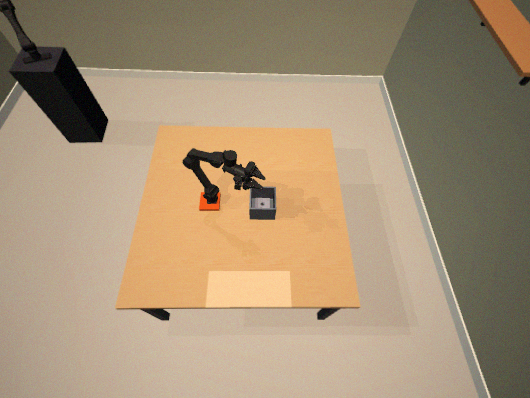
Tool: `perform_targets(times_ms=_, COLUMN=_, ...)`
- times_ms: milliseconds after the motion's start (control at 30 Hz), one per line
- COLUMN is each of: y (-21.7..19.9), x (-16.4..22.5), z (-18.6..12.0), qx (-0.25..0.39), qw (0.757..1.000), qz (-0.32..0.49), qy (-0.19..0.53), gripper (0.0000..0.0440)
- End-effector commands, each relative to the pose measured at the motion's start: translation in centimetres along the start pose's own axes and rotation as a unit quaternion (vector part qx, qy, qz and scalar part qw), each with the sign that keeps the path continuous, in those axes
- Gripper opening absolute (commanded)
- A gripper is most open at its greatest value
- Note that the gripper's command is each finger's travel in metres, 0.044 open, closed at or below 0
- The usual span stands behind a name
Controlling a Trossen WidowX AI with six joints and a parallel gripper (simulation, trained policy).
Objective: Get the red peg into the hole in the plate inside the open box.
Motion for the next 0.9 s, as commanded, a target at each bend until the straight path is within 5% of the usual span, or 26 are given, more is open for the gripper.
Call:
perform_targets(times_ms=0, y=-1.6, x=1.3, z=0.1, qx=0.030, qw=0.999, qz=0.023, qy=0.022, gripper=0.0440)
perform_targets(times_ms=867, y=-13.2, x=9.8, z=-2.0, qx=0.268, qw=0.948, qz=0.106, qy=0.131, gripper=0.0440)
Point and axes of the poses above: the point midway between the two fingers, 35 mm back from their tips, its own z axis out along the fingers, its own y axis across the jaws, x = y × z, the point moved 1 cm from there along -z, back along the fingers, and after that the axes turned 14 degrees about z, right-handed, at the moved point
